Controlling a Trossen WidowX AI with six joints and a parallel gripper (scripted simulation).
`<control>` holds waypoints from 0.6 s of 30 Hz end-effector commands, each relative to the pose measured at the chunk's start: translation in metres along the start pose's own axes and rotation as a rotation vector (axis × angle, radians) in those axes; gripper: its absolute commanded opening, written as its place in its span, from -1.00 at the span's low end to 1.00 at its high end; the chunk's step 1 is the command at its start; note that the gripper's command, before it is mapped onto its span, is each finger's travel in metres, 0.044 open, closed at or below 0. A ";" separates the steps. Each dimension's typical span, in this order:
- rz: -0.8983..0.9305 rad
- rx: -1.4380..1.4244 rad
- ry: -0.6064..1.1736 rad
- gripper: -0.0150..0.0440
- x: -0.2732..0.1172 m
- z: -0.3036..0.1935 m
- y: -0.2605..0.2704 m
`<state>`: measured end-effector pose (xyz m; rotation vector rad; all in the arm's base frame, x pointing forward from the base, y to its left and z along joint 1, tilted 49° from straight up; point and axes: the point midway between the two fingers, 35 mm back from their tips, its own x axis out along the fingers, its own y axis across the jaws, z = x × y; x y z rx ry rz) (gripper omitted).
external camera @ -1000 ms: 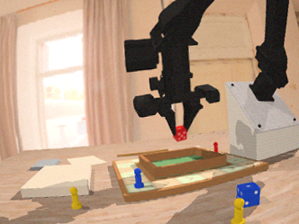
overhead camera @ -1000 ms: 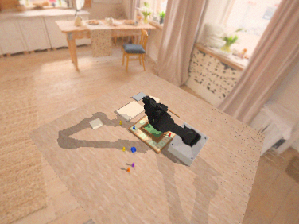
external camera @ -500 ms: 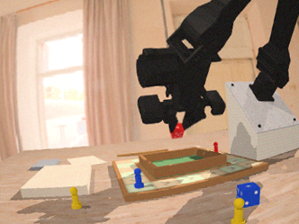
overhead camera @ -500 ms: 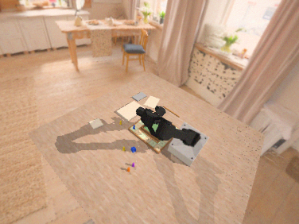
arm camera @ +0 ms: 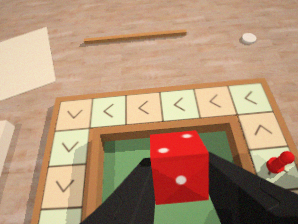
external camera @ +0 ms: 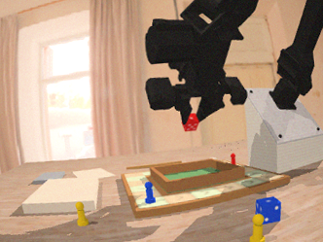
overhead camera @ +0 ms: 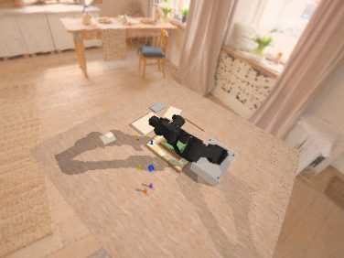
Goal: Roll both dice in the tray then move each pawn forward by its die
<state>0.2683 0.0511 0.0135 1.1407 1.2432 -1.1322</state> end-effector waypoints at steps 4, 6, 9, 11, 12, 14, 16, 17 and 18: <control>-0.001 0.000 0.000 -0.49 -0.001 0.000 0.000; -0.001 0.000 0.000 -0.49 -0.001 0.000 0.000; -0.001 0.000 0.000 -0.49 -0.001 0.000 0.000; -0.001 0.000 0.000 -0.49 -0.001 0.000 0.000; -0.001 0.000 0.000 -0.49 -0.001 0.000 0.000; -0.001 0.000 0.000 -0.31 -0.001 0.000 0.000; -0.001 0.000 0.000 -0.14 -0.001 0.000 0.000; -0.001 0.000 0.000 -0.05 -0.001 0.000 0.000; -0.001 0.000 0.000 0.04 -0.001 0.000 0.000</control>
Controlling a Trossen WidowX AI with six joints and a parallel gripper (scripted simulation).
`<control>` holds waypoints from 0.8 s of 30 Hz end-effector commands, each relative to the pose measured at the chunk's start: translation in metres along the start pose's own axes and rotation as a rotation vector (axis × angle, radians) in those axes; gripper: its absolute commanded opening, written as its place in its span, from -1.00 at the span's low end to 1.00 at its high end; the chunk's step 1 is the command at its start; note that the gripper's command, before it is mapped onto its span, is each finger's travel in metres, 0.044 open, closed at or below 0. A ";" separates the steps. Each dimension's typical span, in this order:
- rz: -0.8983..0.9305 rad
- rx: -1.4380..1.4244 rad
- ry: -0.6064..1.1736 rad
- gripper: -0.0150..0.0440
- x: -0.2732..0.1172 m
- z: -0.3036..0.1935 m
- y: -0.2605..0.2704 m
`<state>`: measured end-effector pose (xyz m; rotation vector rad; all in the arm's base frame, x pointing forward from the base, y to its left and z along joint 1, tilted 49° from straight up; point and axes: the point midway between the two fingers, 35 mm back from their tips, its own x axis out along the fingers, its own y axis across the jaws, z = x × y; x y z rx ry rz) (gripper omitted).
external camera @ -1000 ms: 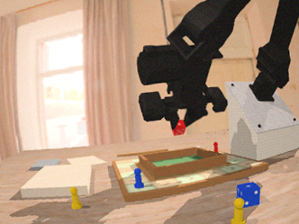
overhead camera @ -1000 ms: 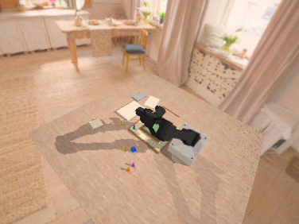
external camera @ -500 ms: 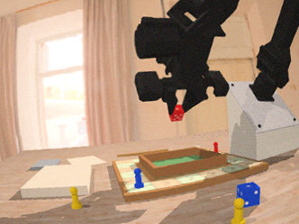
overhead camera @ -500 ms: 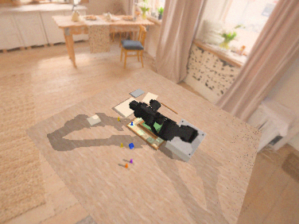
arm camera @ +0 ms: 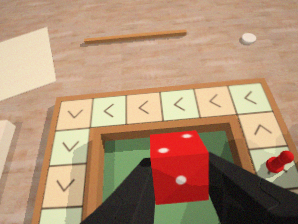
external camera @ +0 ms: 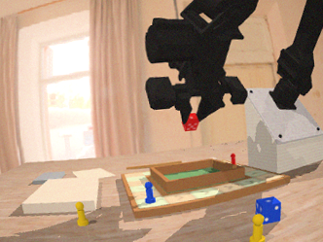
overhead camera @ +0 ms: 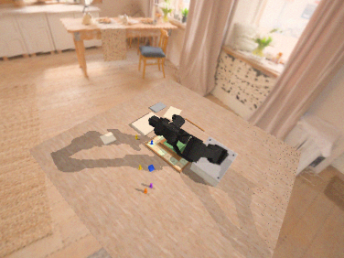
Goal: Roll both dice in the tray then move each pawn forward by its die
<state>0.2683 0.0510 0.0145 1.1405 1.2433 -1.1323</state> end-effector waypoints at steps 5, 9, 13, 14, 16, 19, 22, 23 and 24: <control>0.001 -0.003 -0.002 0.49 -0.013 0.015 0.001; 0.002 -0.006 -0.005 0.84 -0.026 0.030 0.000; -0.026 -0.018 0.062 1.00 -0.018 0.028 -0.001; -0.053 -0.029 0.148 1.00 -0.010 0.024 -0.003; -0.089 -0.045 0.362 1.00 0.008 0.017 -0.005; -0.056 -0.031 0.689 1.00 0.023 0.009 -0.003; 0.000 -0.006 0.845 1.00 0.026 0.008 0.001; 0.000 -0.006 0.845 1.00 0.026 0.008 0.001; 0.000 -0.006 0.845 1.00 0.026 0.008 0.001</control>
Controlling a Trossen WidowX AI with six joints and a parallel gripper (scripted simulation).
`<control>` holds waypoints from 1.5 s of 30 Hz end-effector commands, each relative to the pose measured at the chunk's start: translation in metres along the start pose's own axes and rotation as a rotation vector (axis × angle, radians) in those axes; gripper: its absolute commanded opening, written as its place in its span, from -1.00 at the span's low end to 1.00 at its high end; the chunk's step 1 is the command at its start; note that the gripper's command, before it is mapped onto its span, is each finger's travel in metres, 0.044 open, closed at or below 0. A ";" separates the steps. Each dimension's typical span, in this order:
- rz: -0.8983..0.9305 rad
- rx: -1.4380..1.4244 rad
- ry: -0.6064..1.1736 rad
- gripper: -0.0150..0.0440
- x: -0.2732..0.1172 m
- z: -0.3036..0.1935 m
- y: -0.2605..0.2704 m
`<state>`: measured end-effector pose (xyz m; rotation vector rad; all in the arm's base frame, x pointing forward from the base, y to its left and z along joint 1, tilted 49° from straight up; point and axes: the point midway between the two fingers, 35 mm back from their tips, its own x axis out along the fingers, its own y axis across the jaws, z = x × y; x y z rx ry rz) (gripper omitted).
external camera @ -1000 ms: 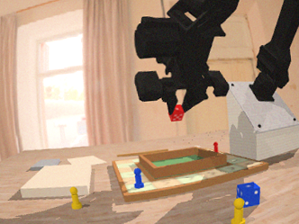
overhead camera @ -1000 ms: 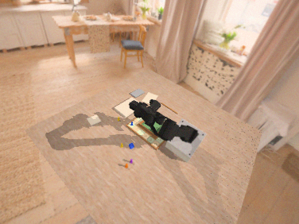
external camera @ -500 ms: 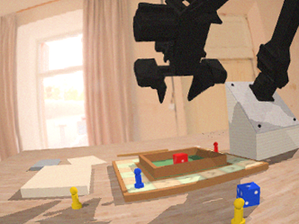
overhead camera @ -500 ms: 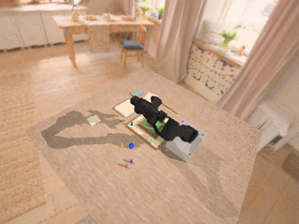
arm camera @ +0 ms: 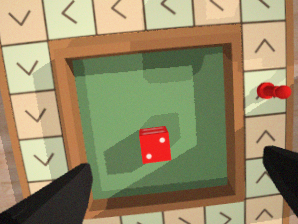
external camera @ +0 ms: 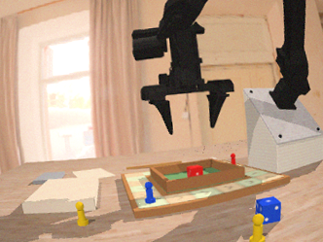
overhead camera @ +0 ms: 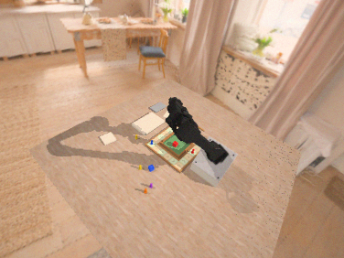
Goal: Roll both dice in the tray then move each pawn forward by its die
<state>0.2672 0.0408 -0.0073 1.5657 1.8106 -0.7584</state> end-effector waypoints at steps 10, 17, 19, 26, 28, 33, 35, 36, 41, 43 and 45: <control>0.030 -0.346 0.036 0.47 0.006 -0.057 0.016; 0.087 -0.911 0.043 0.44 0.007 -0.166 0.017; 0.109 -1.066 0.059 0.44 0.006 -0.199 0.009; 0.141 -1.271 0.102 0.44 0.004 -0.244 -0.004; 0.141 -1.271 0.102 0.44 0.004 -0.244 -0.004; 0.141 -1.271 0.102 0.44 0.015 -0.246 -0.004; 0.141 -1.271 0.102 0.44 0.017 -0.247 -0.004; 0.141 -1.271 0.102 0.44 0.017 -0.247 -0.004; 0.142 -1.271 0.103 0.44 0.031 -0.249 -0.003; 0.142 -1.271 0.103 0.44 0.032 -0.249 -0.003; 0.142 -1.271 0.103 0.44 0.032 -0.249 -0.003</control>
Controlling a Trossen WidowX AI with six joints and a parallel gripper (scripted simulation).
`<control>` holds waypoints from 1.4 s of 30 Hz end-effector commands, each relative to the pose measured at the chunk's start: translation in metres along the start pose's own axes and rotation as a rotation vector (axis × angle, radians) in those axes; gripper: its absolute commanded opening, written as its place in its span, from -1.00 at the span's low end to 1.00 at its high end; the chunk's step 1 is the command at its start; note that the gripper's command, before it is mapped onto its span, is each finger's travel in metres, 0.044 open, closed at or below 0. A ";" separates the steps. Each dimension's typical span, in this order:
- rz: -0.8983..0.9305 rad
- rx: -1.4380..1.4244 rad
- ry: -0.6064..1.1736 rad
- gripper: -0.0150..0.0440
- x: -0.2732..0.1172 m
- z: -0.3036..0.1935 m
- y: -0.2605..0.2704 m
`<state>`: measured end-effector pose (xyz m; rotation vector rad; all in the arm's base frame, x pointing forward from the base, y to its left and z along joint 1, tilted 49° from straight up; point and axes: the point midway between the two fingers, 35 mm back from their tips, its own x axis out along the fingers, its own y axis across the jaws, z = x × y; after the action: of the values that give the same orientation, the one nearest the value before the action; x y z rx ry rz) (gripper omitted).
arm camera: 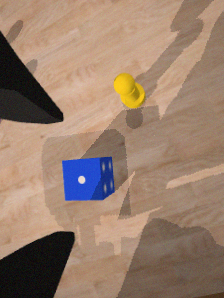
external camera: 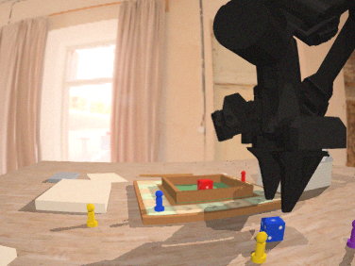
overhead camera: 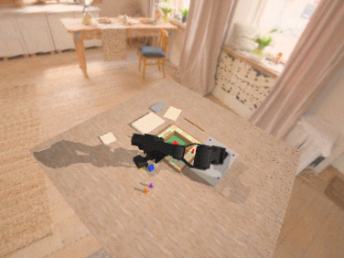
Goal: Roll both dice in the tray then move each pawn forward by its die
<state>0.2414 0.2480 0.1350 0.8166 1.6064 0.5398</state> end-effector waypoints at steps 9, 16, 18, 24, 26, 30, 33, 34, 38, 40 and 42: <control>-0.011 0.013 0.006 0.44 0.018 0.001 -0.004; -0.010 0.014 0.007 0.44 0.030 0.001 -0.004; -0.010 0.014 0.007 0.44 0.033 0.000 -0.004; -0.009 0.014 0.007 0.44 0.038 0.000 -0.005; -0.009 0.014 0.007 0.26 0.038 0.000 -0.005; -0.009 0.014 0.007 -0.03 0.038 0.000 -0.005; -0.009 0.014 0.007 -0.09 0.038 0.000 -0.005; -0.009 0.014 0.007 -0.12 0.038 0.000 -0.005; -0.009 0.014 0.007 -0.21 0.038 0.000 -0.005; -0.009 0.014 0.007 -0.32 0.038 0.000 -0.005; -0.011 0.013 0.006 -0.49 0.034 0.001 -0.004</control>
<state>0.2388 0.2735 0.1089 0.8172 1.6158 0.5332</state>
